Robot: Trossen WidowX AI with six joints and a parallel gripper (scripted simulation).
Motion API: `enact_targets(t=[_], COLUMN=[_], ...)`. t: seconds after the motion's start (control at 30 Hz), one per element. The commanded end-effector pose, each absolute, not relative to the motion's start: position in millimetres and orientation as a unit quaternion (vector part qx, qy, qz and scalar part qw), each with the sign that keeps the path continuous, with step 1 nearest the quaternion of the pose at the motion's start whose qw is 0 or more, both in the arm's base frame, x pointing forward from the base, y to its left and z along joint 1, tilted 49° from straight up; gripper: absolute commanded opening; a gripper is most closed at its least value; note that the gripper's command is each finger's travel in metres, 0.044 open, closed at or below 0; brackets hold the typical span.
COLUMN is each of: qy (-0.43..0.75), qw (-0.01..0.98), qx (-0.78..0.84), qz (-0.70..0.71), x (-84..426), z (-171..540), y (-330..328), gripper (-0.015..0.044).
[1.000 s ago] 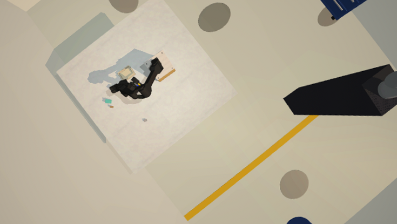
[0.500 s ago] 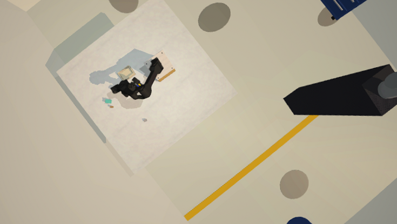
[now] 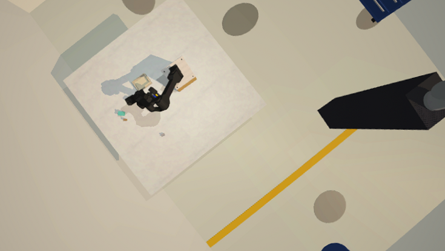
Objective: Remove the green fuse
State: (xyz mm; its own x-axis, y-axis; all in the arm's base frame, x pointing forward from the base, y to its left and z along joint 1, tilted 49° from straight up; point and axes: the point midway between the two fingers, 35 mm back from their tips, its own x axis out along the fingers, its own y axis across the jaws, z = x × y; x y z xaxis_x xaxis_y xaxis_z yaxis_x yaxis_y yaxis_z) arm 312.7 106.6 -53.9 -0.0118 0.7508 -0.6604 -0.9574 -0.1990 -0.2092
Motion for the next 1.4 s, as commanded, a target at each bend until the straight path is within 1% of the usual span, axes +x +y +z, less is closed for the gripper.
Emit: enact_targets(t=[0.0, 0.17, 1.37], qy=[0.151, 0.151, 0.152], qw=[0.615, 0.615, 0.615], qx=[-0.342, -0.342, -0.341], qz=[0.695, 0.695, 0.695], x=[312.8, 312.8, 313.6], z=[-53.8, -53.8, -43.6], y=[106.4, 106.4, 94.2], gripper=[0.0028, 0.0000, 0.0000])
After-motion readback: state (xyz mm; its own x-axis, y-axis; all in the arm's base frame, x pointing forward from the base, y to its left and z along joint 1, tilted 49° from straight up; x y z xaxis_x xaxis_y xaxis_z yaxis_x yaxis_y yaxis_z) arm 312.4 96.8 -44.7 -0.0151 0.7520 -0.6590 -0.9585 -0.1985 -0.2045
